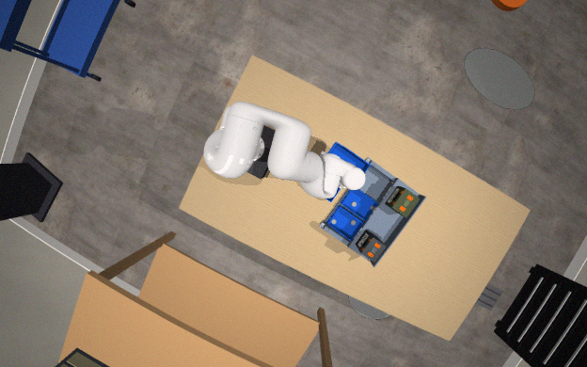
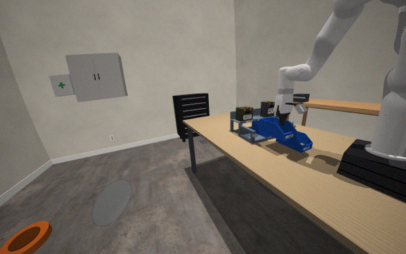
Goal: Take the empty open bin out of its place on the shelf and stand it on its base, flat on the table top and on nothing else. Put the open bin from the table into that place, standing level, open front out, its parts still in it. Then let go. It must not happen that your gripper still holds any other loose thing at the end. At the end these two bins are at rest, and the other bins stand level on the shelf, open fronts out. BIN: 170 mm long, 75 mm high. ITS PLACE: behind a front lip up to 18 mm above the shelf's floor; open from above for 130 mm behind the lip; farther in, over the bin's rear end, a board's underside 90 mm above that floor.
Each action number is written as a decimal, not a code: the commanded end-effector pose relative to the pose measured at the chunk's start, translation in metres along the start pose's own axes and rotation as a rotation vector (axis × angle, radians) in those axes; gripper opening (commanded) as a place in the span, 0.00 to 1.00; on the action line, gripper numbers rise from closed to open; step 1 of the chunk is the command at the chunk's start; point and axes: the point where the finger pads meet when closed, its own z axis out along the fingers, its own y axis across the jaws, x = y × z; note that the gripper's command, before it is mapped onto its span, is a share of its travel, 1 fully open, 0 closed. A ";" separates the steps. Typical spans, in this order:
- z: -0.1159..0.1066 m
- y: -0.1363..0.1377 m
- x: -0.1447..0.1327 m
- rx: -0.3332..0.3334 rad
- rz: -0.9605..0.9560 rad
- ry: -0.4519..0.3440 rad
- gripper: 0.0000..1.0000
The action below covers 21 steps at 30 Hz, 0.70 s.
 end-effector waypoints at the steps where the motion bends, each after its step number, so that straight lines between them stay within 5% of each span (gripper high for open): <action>1: -0.001 -0.008 -0.001 -0.001 0.000 -0.004 0.00; 7: -0.001 -0.025 0.001 -0.001 0.000 -0.004 0.00; 21: -0.001 -0.116 0.011 -0.001 0.000 -0.004 0.00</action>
